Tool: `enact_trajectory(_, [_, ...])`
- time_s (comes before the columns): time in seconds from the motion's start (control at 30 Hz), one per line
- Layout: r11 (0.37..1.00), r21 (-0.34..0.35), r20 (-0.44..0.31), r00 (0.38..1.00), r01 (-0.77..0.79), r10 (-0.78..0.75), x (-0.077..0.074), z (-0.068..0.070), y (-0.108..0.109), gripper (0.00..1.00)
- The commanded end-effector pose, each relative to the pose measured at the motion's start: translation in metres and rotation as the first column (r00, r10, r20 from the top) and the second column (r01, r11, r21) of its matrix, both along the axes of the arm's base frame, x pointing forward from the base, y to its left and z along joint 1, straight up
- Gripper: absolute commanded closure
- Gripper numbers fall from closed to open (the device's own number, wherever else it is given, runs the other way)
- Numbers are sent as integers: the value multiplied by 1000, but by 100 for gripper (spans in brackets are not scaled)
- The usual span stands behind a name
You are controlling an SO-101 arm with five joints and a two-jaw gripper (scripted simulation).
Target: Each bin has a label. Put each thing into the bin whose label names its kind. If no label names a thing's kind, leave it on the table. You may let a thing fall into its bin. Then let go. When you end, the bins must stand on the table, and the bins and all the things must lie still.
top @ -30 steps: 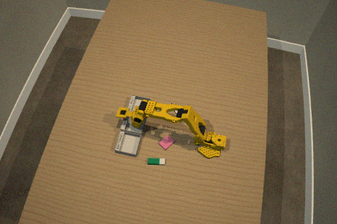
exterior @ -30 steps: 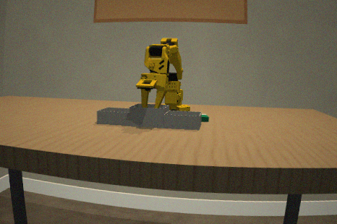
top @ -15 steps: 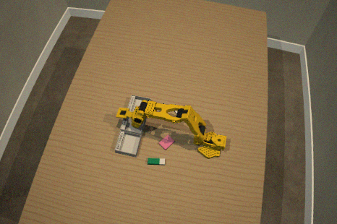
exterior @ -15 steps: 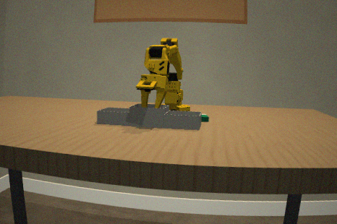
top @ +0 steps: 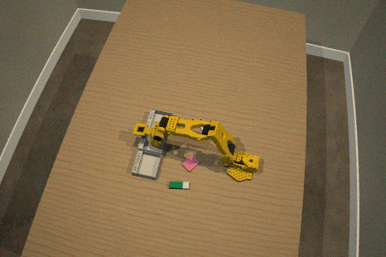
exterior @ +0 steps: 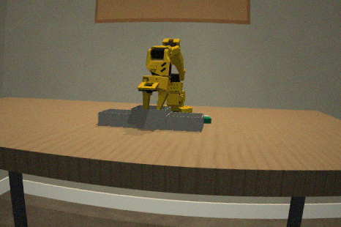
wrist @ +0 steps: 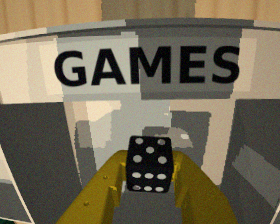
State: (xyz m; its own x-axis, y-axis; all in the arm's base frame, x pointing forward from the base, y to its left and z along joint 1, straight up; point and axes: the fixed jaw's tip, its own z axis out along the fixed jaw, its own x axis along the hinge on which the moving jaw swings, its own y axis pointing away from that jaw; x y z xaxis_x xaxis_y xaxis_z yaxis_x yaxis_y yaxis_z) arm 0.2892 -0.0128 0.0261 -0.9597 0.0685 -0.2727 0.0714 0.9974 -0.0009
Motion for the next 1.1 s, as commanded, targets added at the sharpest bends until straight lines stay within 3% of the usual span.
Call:
enact_trajectory(0.0, [1000, -1, 55, 998, -5, 5, 6, 12, 3, 97])
enact_trajectory(0.57, [1000, -1, 55, 998, -5, 5, 6, 12, 3, 84])
enact_trajectory(1.07, [1000, -1, 55, 998, -5, 5, 5, 16, 3, 83])
